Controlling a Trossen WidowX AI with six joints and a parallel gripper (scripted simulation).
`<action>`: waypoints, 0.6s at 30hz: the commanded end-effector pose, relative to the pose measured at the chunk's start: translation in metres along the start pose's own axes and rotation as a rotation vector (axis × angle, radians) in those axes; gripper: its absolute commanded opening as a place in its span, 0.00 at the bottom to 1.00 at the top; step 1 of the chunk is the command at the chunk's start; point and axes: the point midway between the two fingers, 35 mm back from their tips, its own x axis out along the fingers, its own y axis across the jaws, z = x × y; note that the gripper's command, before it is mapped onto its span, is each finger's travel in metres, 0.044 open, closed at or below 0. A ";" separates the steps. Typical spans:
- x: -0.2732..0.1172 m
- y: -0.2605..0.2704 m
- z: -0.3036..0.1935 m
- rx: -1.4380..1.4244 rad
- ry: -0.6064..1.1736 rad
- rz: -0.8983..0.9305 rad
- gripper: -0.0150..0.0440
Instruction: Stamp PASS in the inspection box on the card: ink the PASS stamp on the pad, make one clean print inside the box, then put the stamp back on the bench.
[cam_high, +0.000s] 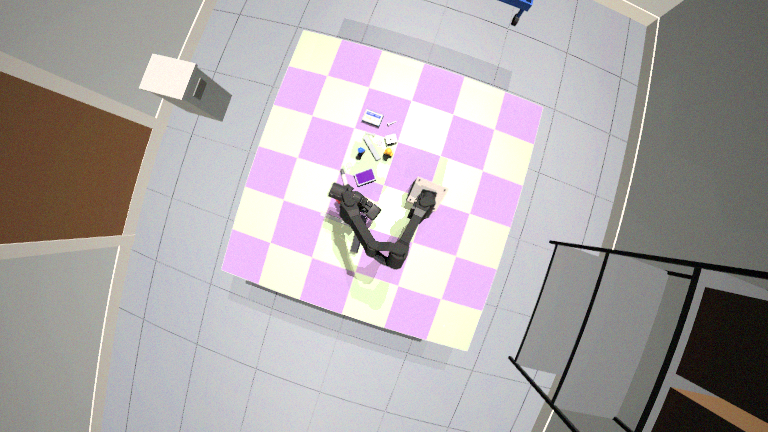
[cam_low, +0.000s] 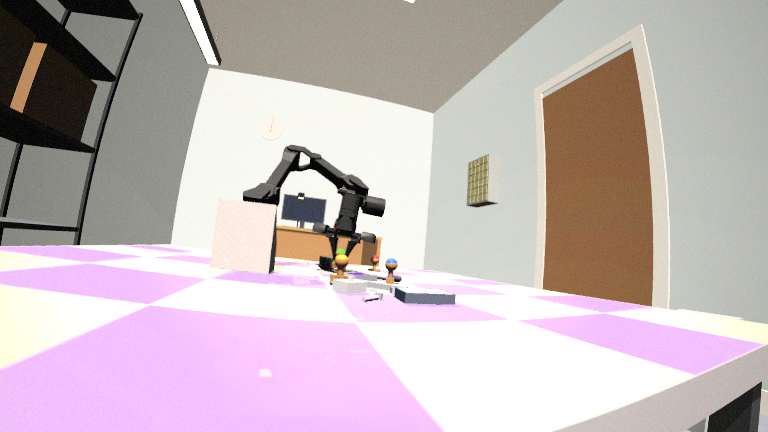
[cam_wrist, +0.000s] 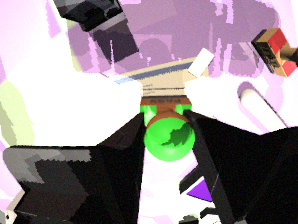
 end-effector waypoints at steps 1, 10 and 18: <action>-0.005 -0.001 0.001 -0.005 -0.004 -0.005 0.25; -0.019 -0.001 0.001 -0.004 -0.001 -0.006 0.25; -0.032 0.000 0.001 -0.004 0.000 -0.007 0.25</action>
